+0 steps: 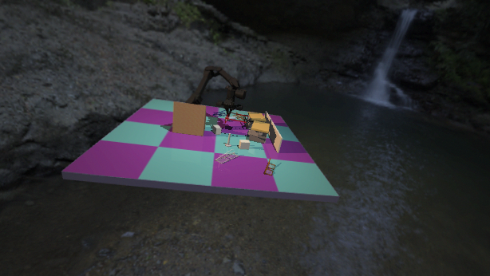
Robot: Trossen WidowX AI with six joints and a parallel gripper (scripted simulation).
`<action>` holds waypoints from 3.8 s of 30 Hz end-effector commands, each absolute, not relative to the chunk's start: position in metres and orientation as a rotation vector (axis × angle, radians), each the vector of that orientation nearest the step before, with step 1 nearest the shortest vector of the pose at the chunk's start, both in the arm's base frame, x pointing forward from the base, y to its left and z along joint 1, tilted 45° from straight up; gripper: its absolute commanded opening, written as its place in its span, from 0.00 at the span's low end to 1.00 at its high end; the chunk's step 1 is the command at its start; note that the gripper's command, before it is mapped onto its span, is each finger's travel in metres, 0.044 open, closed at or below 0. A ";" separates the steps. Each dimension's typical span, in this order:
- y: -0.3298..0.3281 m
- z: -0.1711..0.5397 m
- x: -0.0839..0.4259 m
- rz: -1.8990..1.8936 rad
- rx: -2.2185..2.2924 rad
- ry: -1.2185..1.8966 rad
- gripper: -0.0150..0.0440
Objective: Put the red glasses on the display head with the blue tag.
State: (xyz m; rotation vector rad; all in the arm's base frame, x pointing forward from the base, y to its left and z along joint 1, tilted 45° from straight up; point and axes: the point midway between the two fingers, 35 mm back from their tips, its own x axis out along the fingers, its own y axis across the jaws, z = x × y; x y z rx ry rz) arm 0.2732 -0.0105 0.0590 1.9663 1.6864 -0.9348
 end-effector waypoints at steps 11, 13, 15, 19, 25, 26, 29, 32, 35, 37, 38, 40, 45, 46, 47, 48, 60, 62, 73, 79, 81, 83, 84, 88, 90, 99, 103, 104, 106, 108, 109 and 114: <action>0.001 0.048 0.274 -0.957 1.954 1.688 0.25; 0.002 0.047 0.274 -0.957 1.954 1.688 0.25; 0.003 0.045 0.274 -0.957 1.954 1.688 0.25; 0.006 0.042 0.274 -0.956 1.955 1.688 0.25; 0.009 0.038 0.274 -0.948 1.962 1.693 0.25; 0.009 0.038 0.274 -0.948 1.963 1.694 0.25; 0.011 0.036 0.274 -0.948 1.963 1.694 0.25; 0.012 0.034 0.274 -0.948 1.963 1.694 0.25; 0.014 0.032 0.274 -0.947 1.963 1.694 0.25; 0.015 0.031 0.274 -0.947 1.963 1.694 0.25; 0.015 0.030 0.274 -0.947 1.963 1.694 0.25; 0.016 0.029 0.274 -0.947 1.963 1.694 0.25; 0.019 0.026 0.274 -0.947 1.963 1.694 0.25; 0.019 0.026 0.274 -0.947 1.963 1.694 0.25; 0.019 0.026 0.274 -0.947 1.963 1.694 0.25; 0.019 0.026 0.274 -0.947 1.963 1.694 0.25; 0.018 0.024 0.285 -0.947 1.963 1.694 0.25; 0.017 0.024 0.288 -0.946 1.963 1.694 0.25; 0.013 0.022 0.304 -0.945 1.963 1.693 0.25; 0.012 0.020 0.313 -0.945 1.963 1.693 0.25; 0.011 0.020 0.316 -0.945 1.963 1.693 0.25; 0.010 0.020 0.319 -0.944 1.963 1.692 0.25; 0.010 0.020 0.321 -0.944 1.963 1.692 0.25; 0.009 0.019 0.327 -0.944 1.963 1.692 0.25; 0.008 0.018 0.330 -0.944 1.963 1.692 0.25; 0.005 0.017 0.343 -0.943 1.963 1.691 0.25; 0.004 0.016 0.349 -0.943 1.963 1.691 0.25; 0.004 0.016 0.351 -0.942 1.963 1.691 0.25; 0.003 0.015 0.354 -0.942 1.963 1.691 0.25; 0.003 0.015 0.357 -0.942 1.963 1.692 0.25; 0.003 0.015 0.358 -0.943 1.962 1.692 0.25; 0.001 0.013 0.366 -0.943 1.961 1.694 0.25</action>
